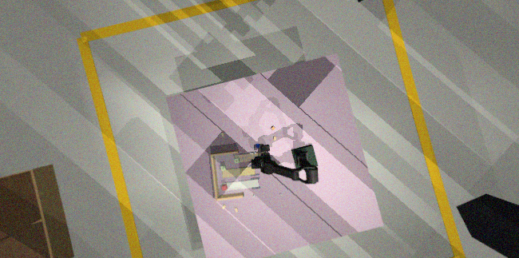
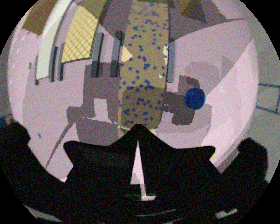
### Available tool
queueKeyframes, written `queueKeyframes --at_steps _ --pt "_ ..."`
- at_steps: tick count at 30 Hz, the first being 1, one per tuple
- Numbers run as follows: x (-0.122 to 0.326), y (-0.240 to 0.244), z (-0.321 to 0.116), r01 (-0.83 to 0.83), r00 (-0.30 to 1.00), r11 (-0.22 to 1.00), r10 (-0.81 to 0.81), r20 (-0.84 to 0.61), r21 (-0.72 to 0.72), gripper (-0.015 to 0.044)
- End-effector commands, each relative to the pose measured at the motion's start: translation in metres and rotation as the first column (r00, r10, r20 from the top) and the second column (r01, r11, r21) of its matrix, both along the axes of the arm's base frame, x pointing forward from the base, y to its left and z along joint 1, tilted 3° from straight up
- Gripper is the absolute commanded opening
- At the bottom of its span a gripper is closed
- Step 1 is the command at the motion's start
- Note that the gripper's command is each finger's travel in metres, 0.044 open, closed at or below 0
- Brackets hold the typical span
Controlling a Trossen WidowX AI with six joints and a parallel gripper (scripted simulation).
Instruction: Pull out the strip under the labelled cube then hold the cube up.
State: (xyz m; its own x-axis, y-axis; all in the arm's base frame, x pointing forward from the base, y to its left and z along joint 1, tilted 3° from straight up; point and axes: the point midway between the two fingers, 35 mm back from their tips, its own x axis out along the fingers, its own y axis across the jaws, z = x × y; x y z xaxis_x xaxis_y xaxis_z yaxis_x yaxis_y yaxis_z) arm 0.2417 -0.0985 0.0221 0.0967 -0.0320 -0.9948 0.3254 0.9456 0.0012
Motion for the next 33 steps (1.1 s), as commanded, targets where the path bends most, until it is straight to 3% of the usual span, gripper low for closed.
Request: queueKeyframes --at_steps 1,33 --pt "-0.013 0.005 -0.007 -0.005 1.0 1.0 0.006 -0.029 0.014 0.0" --pt "-0.057 0.019 -0.01 -0.005 0.999 1.0 0.006 -0.033 0.015 0.0"
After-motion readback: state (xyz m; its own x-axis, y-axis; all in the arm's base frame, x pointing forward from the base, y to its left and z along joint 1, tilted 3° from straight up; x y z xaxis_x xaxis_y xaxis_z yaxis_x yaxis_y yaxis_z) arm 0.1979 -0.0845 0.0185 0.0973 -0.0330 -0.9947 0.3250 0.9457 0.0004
